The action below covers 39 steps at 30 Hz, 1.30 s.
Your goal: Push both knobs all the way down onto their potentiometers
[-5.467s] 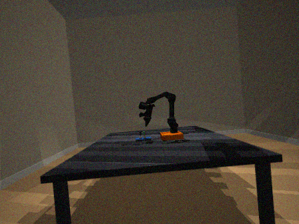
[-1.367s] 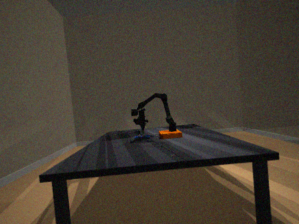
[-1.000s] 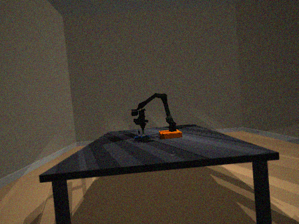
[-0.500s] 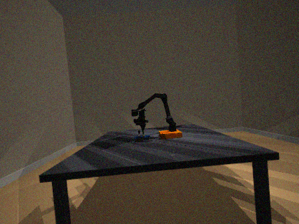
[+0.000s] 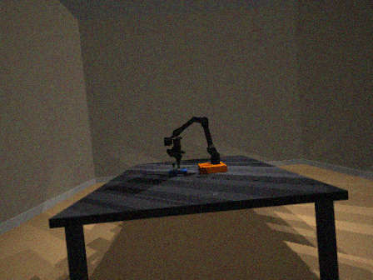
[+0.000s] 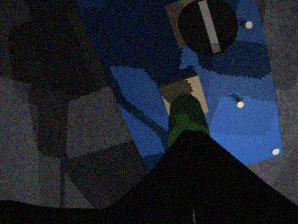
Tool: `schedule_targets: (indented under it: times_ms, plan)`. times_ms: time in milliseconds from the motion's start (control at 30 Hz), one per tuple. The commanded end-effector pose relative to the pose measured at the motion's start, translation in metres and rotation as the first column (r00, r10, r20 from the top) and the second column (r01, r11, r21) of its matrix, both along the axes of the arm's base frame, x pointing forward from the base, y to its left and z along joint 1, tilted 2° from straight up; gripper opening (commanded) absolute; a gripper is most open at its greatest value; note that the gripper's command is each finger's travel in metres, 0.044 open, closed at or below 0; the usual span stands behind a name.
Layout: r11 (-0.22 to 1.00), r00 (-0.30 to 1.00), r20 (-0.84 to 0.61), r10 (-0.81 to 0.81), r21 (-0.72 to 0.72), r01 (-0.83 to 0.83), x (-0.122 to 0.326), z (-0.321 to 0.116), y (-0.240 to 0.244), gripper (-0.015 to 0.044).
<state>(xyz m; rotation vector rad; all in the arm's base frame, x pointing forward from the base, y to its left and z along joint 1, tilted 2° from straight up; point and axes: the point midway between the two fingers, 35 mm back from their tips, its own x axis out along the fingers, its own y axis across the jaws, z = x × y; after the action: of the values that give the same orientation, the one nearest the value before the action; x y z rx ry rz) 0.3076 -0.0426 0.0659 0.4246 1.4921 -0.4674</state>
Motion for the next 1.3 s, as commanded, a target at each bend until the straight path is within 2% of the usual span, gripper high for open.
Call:
schedule_targets:
  times_ms: [0, 1267]
  plan:
    - [1.0, 1.0, -0.009, 0.002, 0.006, -0.002, 0.0005, -0.0084, 0.0006, 0.0]
    - [1.0, 1.0, -0.009, 0.002, 0.006, -0.002, 0.0005, -0.012, 0.0004, 0.0]
